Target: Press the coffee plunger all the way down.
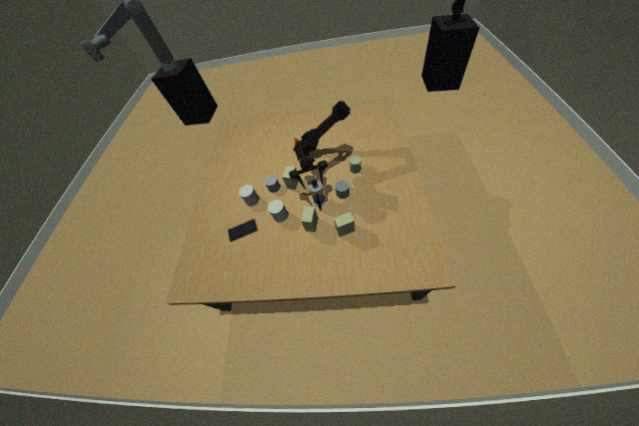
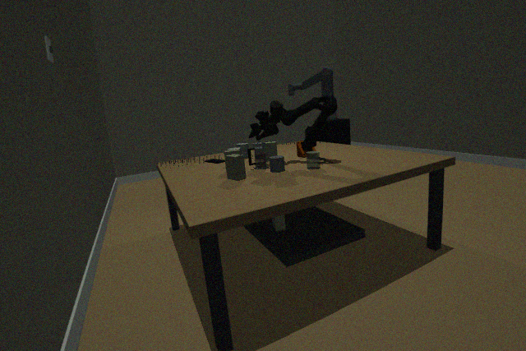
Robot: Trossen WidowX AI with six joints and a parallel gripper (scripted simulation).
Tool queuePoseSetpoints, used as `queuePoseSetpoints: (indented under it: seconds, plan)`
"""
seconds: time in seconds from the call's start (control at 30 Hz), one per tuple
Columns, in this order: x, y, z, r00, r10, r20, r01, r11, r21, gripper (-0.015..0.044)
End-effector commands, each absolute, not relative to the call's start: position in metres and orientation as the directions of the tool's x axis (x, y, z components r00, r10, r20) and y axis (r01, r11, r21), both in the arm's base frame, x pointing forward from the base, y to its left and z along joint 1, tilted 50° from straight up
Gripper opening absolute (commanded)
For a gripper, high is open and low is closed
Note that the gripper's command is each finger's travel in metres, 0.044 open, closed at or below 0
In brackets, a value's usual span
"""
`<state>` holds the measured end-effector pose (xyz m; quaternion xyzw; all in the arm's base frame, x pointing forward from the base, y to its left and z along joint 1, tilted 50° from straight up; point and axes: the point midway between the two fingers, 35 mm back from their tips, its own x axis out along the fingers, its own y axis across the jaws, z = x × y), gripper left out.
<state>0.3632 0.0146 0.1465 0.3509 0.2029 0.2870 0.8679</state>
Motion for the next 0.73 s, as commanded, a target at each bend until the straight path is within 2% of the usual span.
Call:
queuePoseSetpoints:
  seconds: [0.0,0.33,0.7]
  plan:
    - [0.364,0.013,0.146,0.757,0.636,-0.152,-0.351,0.592,0.725,0.044]
    - [0.356,-0.044,0.2,0.749,0.642,-0.162,-0.345,0.587,0.732,0.044]
    - [0.355,-0.046,0.201,0.749,0.642,-0.161,-0.345,0.587,0.733,0.044]
